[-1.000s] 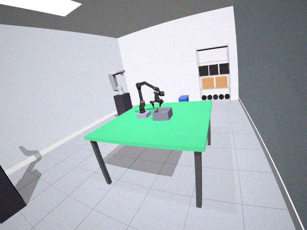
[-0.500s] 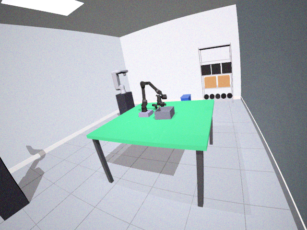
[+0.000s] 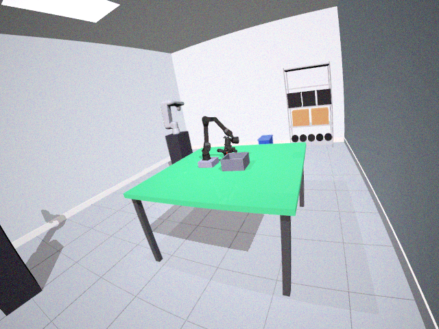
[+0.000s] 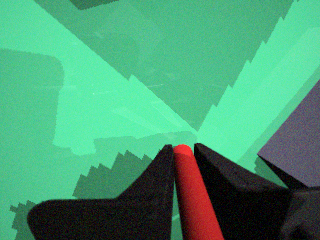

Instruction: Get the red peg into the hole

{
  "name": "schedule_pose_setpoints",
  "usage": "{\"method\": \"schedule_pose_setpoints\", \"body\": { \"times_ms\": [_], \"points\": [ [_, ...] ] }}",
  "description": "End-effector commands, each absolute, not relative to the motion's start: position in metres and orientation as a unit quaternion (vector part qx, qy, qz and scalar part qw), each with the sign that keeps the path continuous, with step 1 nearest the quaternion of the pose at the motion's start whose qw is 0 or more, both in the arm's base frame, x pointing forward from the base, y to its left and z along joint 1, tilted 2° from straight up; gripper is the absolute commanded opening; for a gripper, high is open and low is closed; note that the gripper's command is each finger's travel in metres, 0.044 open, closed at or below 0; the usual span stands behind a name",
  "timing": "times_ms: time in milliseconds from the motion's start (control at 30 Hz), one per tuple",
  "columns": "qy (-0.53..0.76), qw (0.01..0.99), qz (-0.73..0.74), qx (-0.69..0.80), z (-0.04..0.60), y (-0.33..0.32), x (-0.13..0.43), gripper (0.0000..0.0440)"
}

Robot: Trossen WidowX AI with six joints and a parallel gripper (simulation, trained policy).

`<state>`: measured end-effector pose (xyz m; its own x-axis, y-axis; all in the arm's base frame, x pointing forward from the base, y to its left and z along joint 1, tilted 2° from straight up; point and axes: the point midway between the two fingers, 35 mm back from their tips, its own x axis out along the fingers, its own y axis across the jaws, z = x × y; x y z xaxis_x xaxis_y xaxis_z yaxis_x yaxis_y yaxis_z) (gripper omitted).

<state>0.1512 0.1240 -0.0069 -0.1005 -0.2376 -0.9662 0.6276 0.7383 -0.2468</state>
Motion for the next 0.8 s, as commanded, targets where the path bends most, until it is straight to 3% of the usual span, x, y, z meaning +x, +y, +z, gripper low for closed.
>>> {"method": "schedule_pose_setpoints", "body": {
  "times_ms": [0, 767],
  "points": [
    [0.654, 0.667, -0.326, 0.147, 0.006, 0.125, 0.16, 0.0],
    [0.57, 0.713, -0.354, 0.203, 0.105, 0.099, 0.216, 0.0]
  ]
}}
